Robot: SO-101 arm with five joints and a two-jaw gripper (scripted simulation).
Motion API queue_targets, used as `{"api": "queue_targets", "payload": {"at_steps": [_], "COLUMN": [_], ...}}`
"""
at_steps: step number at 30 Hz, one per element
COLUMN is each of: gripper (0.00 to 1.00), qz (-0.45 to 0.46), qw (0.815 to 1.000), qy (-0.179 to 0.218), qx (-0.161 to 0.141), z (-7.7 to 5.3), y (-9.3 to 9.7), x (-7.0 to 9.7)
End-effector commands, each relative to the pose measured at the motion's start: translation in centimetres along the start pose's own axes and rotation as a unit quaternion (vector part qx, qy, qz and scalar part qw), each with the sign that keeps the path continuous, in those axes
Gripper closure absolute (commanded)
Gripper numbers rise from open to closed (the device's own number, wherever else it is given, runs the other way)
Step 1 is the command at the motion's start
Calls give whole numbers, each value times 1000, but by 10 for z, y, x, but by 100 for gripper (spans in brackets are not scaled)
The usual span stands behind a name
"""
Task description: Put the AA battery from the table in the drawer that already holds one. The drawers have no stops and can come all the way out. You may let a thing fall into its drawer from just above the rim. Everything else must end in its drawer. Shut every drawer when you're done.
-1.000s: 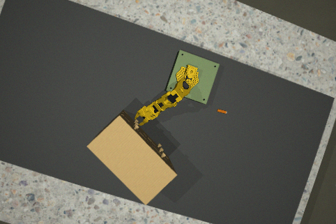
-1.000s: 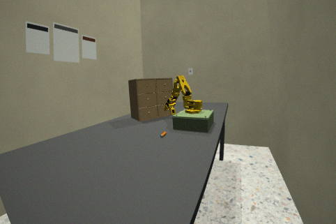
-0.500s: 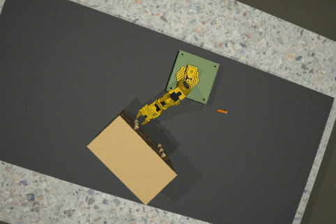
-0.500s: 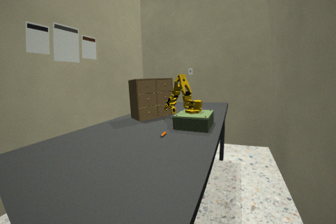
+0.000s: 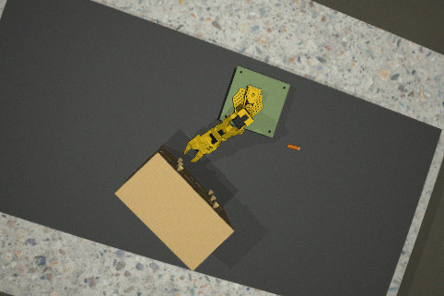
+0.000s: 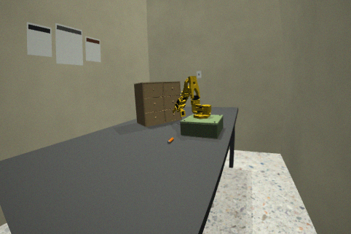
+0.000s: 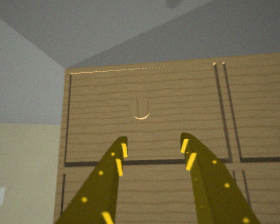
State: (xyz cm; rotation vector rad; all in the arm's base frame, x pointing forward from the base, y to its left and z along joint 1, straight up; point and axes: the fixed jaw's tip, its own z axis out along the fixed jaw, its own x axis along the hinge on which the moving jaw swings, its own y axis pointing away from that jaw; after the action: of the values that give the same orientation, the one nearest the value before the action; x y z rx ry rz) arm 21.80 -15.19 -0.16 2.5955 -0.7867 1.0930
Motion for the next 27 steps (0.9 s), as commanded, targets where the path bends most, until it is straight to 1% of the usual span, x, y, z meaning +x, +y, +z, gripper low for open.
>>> {"api": "queue_targets", "payload": {"at_steps": [1, 8, 15, 23, 25, 27], "gripper": [79, 79, 79, 79, 79, 79], "qz": [5, 5, 6, 7, 7, 7], "qw": [1000, 1000, 1000, 999, 999, 999], "qy": [4, 4, -19, -46, -46, -52], "qx": [0, 0, 1, 2, 2, 2], "z": [-5, -5, -24, -48, -48, -53], "y": [0, 0, -1, -2, -2, -2], "x": [2, 2, 4, 2, 2, 0]}}
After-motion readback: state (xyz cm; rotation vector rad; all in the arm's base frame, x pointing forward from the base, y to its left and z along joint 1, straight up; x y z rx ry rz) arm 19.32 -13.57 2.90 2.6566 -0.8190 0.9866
